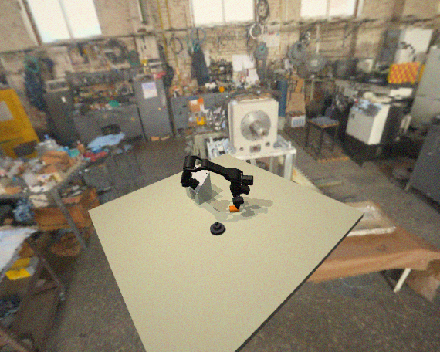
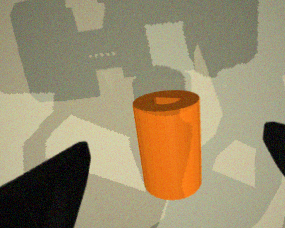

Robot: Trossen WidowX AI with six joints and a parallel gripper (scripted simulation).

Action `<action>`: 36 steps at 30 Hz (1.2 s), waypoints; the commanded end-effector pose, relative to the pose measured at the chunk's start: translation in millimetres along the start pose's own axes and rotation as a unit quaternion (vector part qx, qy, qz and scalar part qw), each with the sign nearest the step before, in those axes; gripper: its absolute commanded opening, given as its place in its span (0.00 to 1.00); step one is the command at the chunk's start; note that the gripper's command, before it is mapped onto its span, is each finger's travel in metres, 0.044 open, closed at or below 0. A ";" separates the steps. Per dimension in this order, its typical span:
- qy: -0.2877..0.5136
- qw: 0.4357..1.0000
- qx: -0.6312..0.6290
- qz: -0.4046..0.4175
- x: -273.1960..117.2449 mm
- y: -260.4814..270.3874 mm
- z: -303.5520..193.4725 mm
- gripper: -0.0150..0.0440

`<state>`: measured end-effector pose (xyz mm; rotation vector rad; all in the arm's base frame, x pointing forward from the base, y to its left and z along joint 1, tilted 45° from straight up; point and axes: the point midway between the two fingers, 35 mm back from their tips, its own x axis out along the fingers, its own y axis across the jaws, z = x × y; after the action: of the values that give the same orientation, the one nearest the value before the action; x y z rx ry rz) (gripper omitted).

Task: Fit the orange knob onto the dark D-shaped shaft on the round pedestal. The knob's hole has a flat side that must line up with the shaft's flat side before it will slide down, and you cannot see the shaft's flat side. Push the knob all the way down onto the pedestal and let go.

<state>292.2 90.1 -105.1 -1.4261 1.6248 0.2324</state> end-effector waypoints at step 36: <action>0.006 1.000 -0.004 0.000 40.7 1.4 -3.5 0.66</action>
<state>293.3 61.1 -133.0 -1.4295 1.6363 0.2298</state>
